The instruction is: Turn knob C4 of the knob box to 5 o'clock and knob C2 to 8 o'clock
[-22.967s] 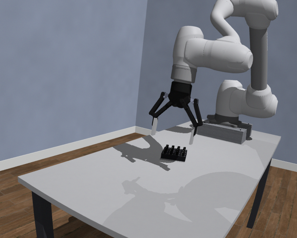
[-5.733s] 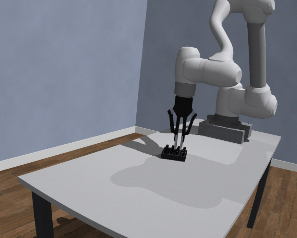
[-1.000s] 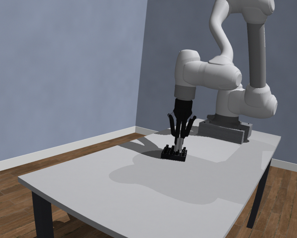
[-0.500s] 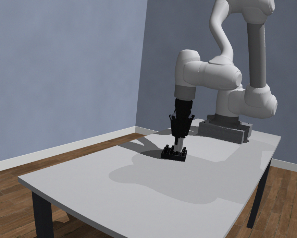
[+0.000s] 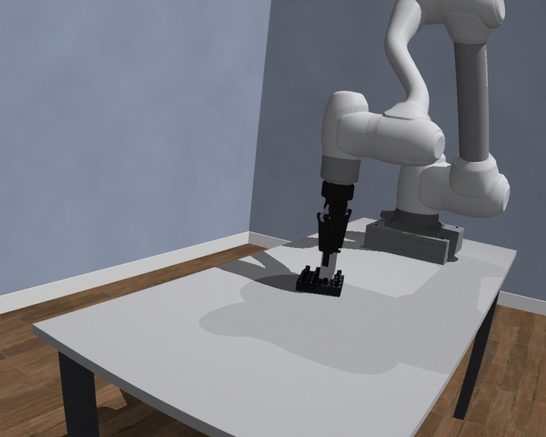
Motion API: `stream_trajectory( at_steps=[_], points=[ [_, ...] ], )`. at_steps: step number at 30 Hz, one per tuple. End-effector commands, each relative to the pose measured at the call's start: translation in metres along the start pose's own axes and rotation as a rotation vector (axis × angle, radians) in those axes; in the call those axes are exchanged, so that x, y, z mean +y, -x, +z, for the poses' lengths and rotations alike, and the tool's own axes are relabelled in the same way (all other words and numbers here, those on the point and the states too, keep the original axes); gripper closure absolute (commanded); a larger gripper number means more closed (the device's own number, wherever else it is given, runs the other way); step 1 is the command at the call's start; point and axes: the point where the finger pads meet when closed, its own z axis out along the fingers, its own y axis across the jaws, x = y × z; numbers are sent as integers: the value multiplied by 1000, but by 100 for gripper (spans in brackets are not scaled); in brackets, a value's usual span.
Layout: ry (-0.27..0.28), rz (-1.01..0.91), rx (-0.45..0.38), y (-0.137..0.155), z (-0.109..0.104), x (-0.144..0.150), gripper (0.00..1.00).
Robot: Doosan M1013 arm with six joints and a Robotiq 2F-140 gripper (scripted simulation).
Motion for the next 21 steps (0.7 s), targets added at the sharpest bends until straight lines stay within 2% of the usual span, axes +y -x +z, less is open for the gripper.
stream_trajectory(
  at_steps=[1, 13, 21],
  points=[
    [0, -74, -6, 0, 0, 0, 95],
    [-1, -305, -6, 0, 0, 0, 95],
    [-1, -385, -6, 0, 0, 0, 95]
  ],
)
